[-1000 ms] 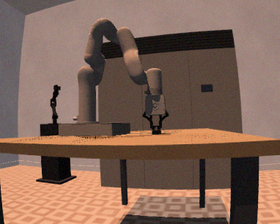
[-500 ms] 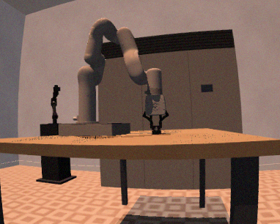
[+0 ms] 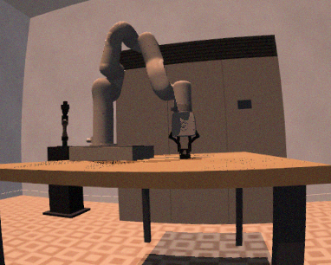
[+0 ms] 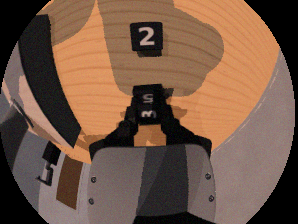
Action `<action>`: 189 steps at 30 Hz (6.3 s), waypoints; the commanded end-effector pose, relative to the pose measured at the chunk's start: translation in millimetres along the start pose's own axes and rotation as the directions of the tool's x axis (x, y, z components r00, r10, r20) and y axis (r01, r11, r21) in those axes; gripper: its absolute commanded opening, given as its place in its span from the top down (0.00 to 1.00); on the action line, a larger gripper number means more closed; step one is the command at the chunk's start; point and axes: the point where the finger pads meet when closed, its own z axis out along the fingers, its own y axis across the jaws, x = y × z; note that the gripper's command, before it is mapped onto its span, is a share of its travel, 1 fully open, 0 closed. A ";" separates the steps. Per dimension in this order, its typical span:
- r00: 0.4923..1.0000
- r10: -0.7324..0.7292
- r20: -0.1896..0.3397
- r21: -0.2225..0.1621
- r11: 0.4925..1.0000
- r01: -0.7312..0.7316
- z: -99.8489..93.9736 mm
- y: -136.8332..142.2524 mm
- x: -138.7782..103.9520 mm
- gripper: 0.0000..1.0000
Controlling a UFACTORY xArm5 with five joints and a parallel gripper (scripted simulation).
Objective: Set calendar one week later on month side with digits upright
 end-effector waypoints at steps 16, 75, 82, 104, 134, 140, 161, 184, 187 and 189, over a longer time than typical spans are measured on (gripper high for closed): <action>1.000 0.000 0.000 -0.003 1.000 0.000 -0.8 1.2 -0.1 0.73; 1.000 0.000 0.000 -0.003 1.000 0.000 -89.9 1.0 0.5 0.53; 1.000 0.000 0.000 -0.003 1.000 0.000 -90.0 1.0 0.5 0.00; 1.000 -0.022 0.000 -0.003 1.000 0.022 -89.8 1.1 1.1 0.00; 0.650 -0.760 0.001 -0.002 0.650 0.760 -83.7 3.6 25.4 0.00; 0.439 -0.899 0.002 -0.002 0.439 0.899 -81.8 4.1 32.7 0.00; -0.252 -0.968 0.002 -0.001 -0.252 0.968 -76.6 4.4 53.3 0.00; -0.832 -0.555 0.002 -0.001 -0.832 0.555 -71.3 3.5 74.5 0.00; -0.876 -0.482 0.002 -0.001 -0.876 0.482 -70.7 3.3 77.0 0.00; -0.915 -0.404 0.002 -0.001 -0.915 0.404 -70.0 3.1 79.5 0.00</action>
